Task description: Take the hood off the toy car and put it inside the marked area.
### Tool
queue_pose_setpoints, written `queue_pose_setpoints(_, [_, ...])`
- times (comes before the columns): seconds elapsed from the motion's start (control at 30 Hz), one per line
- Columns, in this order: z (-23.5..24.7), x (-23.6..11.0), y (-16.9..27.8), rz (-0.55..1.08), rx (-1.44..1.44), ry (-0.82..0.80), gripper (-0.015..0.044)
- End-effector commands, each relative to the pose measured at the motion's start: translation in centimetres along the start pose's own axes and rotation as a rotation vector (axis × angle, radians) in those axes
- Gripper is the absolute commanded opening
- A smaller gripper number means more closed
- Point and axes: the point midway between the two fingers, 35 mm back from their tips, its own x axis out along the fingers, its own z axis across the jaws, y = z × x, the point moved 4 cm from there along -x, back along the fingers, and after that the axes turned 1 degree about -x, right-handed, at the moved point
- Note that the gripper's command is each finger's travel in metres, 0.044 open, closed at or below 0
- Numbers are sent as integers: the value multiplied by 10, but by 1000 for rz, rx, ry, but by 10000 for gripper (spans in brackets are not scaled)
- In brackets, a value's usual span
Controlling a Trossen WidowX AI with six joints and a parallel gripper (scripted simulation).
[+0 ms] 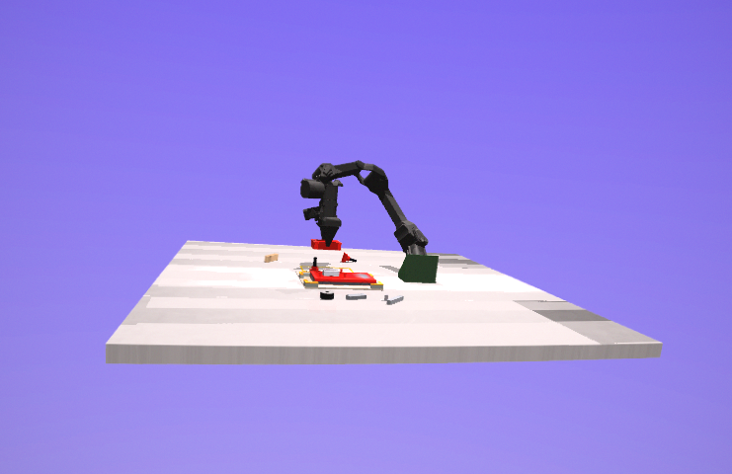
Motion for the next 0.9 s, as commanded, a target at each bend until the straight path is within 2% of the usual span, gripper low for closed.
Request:
queue_pose_setpoints(0.0, [-19,-2,4,-4,-2,4,0])
queue_pose_setpoints(0.87, [-104,-4,32,-3,3,18,0])
